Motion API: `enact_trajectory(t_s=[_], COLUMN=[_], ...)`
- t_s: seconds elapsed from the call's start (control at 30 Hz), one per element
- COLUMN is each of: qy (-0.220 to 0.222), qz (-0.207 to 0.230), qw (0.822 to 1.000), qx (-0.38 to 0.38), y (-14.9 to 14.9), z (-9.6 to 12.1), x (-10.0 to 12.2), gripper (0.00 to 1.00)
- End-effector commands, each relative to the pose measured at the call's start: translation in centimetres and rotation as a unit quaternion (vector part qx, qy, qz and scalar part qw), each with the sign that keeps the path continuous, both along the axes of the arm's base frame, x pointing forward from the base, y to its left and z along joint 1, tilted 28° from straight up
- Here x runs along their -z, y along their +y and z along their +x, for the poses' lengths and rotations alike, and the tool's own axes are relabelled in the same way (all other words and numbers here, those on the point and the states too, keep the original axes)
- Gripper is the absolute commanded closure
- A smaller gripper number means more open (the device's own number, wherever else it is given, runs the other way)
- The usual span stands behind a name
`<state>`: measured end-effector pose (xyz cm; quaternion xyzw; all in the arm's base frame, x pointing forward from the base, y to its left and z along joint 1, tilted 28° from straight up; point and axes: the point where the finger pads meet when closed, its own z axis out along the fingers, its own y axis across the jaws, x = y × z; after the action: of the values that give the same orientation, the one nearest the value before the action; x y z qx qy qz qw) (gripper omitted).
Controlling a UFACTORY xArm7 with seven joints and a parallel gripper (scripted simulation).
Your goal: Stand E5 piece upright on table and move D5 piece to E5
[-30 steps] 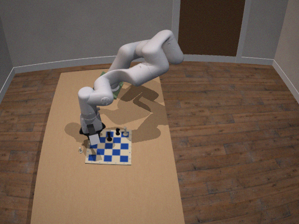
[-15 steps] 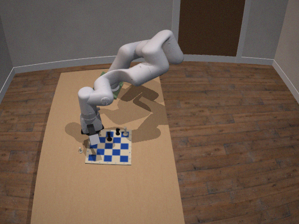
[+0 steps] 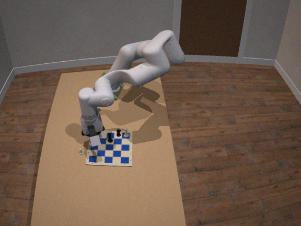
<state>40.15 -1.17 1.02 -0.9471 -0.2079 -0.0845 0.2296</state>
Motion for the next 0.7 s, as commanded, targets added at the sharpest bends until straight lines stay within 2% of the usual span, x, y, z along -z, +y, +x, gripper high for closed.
enact_trajectory(t_s=[0.0,0.53,0.67], qy=[-0.002,-0.002,-0.002], qz=[0.0,0.0,0.0], qw=[1.0,1.0,1.0], qx=[0.001,0.001,0.001], y=[-0.13,-0.16,-0.63], z=[0.1,0.09,0.02], x=[-0.11,-0.15,-1.05], gripper=[1.0,1.0,1.0])
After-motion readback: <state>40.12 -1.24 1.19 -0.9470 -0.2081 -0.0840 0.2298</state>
